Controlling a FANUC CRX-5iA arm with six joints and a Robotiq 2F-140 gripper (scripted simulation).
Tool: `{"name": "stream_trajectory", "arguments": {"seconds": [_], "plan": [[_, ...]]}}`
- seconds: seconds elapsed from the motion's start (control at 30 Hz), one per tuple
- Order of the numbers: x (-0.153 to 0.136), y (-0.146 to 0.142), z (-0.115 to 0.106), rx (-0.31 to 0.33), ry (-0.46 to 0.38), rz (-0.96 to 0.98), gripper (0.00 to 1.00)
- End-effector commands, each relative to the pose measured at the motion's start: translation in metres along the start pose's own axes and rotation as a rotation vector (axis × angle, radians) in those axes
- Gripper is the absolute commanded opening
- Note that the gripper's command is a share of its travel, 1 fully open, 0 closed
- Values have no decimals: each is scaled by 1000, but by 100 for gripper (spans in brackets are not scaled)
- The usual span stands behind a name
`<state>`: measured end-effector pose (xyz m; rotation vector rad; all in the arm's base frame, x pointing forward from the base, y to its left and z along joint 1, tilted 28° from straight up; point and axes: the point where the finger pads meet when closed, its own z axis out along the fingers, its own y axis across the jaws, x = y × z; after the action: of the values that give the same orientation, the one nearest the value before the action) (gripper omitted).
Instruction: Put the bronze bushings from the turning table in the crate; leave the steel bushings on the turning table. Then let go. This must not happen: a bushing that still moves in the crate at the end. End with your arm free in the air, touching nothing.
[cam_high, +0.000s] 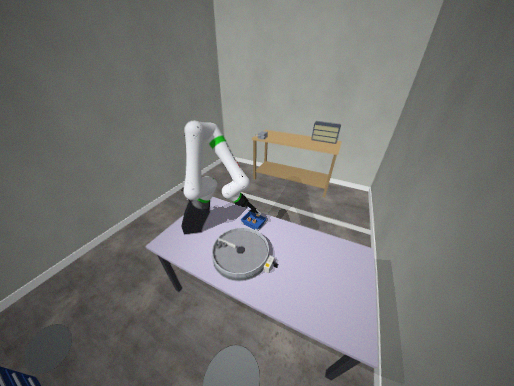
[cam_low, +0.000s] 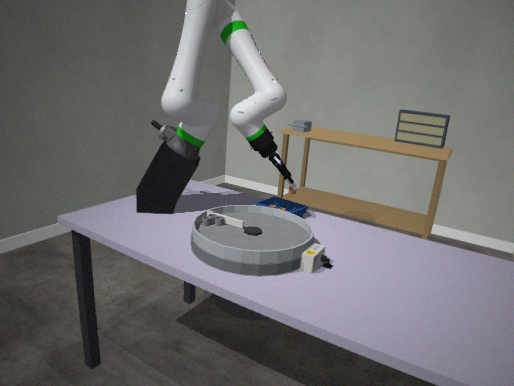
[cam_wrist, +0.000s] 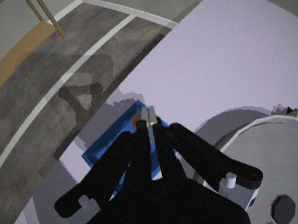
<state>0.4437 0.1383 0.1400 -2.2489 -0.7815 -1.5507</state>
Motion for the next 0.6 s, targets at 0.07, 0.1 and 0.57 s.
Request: {"name": "stream_trajectory", "arguments": {"seconds": [0.07, 0.1, 0.57], "plan": [[0, 0, 0, 0, -2, -1, 0], [0, 1, 0, 0, -4, -1, 0], [1, 2, 0, 0, -10, -3, 0]]}}
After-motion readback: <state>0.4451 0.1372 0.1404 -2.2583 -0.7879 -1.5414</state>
